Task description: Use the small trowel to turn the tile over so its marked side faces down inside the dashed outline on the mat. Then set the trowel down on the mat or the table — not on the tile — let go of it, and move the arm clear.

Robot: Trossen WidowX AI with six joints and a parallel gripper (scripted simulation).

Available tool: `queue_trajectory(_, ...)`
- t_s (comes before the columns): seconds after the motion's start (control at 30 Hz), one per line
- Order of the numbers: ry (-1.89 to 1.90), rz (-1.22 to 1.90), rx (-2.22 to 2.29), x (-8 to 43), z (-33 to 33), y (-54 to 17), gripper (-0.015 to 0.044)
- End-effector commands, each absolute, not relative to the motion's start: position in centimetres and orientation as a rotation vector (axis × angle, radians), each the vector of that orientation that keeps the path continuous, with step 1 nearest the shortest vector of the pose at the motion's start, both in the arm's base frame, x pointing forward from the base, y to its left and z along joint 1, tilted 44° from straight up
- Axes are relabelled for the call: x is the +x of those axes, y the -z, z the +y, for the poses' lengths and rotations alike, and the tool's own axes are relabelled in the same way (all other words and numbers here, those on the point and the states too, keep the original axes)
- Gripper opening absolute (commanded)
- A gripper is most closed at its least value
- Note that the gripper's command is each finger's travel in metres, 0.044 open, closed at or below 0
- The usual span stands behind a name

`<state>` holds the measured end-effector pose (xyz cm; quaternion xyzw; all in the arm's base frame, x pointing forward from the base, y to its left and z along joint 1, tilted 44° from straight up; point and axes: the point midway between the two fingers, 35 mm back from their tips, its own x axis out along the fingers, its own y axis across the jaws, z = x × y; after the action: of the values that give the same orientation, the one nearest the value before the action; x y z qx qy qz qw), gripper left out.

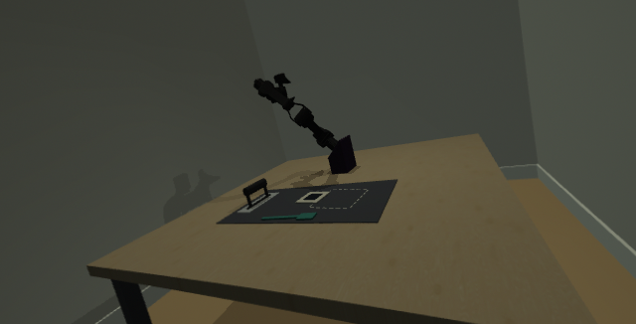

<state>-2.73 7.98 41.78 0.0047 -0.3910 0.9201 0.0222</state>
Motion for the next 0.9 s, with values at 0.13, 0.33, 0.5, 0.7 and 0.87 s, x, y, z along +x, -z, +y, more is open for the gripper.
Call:
queue_trajectory(0.13,-2.850,-1.211,0.015,-2.73,7.98,-41.78,0.0269)
queue_trajectory(0.33,-2.850,-1.211,0.015,-2.73,7.98,-41.78,0.0111)
queue_trajectory(0.5,-2.850,-1.211,0.015,-2.73,7.98,-41.78,0.0100)
queue_trajectory(0.7,-2.851,-1.211,0.015,-2.73,7.98,-41.78,0.0074)
queue_trajectory(0.87,-2.851,-1.211,0.015,-2.73,7.98,-41.78,0.0000)
